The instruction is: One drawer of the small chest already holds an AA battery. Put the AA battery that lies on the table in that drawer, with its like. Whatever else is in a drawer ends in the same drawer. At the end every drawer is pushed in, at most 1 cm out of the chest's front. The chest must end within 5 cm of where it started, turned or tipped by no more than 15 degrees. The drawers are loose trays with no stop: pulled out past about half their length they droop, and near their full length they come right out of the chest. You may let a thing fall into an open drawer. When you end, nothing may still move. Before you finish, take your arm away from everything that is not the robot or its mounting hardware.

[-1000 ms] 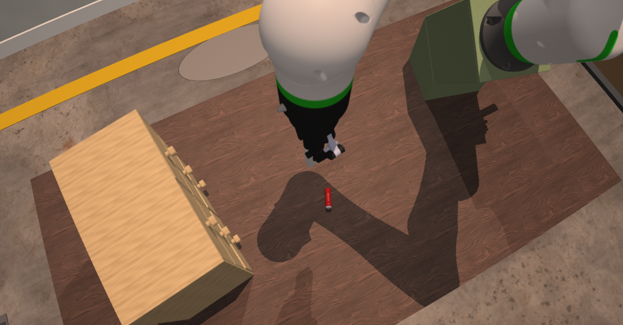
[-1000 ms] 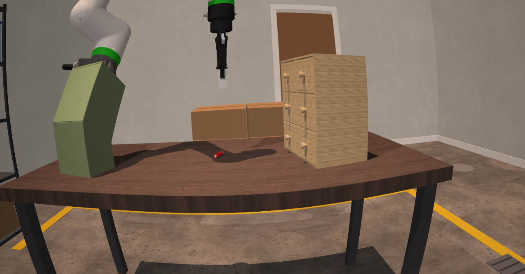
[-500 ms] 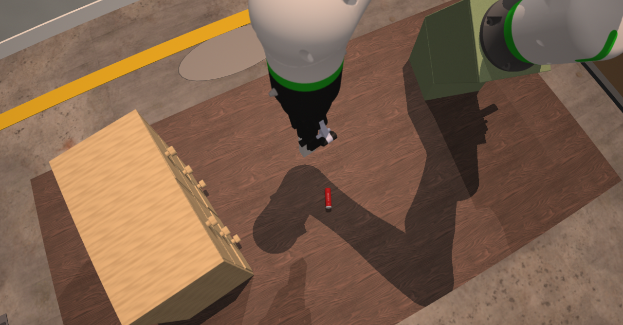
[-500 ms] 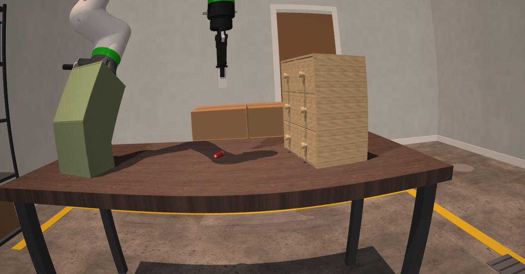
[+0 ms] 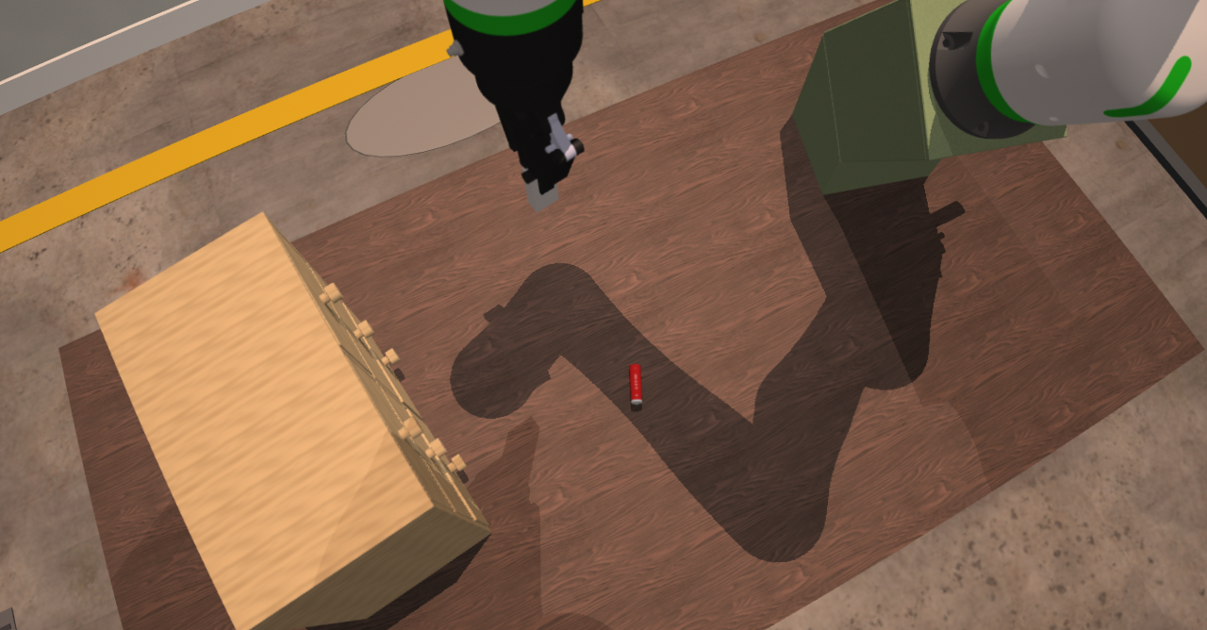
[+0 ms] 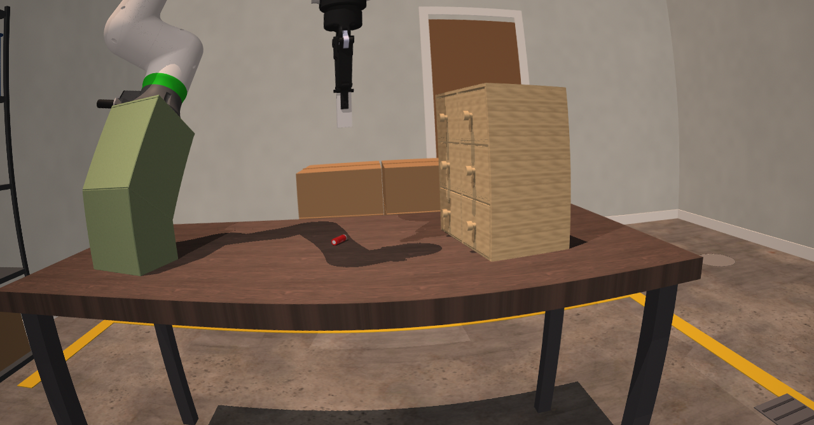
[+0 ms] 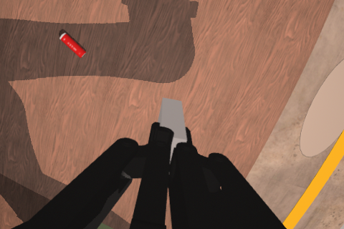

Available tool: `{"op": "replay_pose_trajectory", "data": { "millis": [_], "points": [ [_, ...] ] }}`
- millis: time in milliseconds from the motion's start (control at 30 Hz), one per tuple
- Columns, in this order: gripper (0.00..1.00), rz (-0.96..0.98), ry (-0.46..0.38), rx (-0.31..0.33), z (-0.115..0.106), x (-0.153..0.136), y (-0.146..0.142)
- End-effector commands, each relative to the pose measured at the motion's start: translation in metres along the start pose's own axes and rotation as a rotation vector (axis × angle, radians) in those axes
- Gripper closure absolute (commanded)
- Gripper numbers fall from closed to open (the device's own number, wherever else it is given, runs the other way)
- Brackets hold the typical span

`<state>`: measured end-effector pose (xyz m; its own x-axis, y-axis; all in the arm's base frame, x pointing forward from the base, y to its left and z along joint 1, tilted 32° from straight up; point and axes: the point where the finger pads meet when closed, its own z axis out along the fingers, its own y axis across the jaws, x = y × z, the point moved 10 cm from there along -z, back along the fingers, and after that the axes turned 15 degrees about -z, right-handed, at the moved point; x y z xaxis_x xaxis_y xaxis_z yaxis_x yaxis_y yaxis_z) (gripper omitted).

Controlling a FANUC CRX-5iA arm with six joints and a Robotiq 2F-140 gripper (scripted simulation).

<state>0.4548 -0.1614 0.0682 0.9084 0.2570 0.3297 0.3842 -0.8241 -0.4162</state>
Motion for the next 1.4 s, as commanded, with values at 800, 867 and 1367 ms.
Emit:
{"op": "replay_pose_trajectory", "data": {
  "millis": [800, 867, 1367],
  "points": [
    [1.0, 0.001, 0.103, -0.027, 0.005, -0.012, 0.025],
    [1.0, 0.001, 0.137, -0.036, 0.008, -0.012, 0.024],
    [1.0, 0.001, 0.405, -0.107, 0.039, -0.015, 0.023]
  ]
}}
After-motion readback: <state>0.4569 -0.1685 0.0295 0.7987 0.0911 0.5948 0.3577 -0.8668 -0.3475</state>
